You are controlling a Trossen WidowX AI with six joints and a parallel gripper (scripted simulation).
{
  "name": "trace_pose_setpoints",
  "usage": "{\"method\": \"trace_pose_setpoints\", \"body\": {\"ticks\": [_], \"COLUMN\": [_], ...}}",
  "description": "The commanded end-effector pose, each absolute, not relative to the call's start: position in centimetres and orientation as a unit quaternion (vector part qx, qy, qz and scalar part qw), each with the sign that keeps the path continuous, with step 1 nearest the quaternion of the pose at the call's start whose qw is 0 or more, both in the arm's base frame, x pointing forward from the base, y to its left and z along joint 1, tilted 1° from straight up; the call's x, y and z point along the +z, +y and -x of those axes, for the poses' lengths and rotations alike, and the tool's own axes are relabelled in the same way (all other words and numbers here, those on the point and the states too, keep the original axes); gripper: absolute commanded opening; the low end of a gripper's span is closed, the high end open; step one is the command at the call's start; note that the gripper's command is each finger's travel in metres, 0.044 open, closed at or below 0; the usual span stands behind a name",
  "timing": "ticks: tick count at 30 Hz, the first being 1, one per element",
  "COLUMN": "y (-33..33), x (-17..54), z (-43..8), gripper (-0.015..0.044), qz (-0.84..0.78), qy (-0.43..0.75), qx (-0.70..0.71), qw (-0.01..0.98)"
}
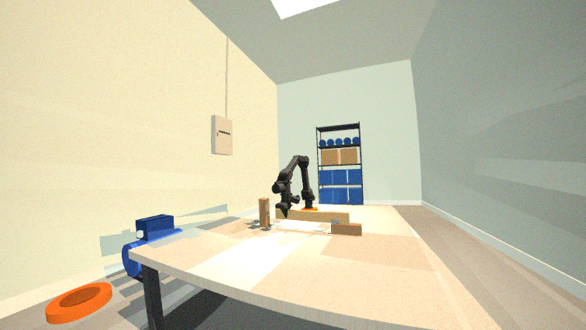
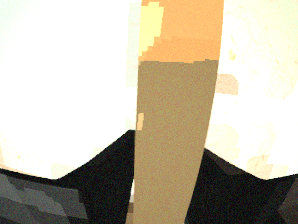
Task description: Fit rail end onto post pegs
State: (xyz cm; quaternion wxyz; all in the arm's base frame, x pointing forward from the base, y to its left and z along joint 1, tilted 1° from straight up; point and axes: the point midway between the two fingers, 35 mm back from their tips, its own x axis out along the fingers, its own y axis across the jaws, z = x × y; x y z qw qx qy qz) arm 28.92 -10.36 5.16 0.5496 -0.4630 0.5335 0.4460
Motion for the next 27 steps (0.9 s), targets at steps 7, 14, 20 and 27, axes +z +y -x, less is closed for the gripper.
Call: {"method": "trace_pose_setpoints", "body": {"ticks": [7, 14, 20, 27], "y": [-10.37, -10.36, -10.36, -10.41], "x": [4.99, 5.11, 5.27, 5.28], "z": [-29.01, -29.00, -28.98, -28.97], "gripper": [0.0000, 0.0000, 0.0000, 0.0000], "qz": [0.463, 0.463, 0.463, 0.463], "qy": [0.533, 0.533, 0.533, 0.533], "qx": [0.446, 0.446, 0.446, 0.446], "qw": [0.550, 0.550, 0.550, 0.550]}}
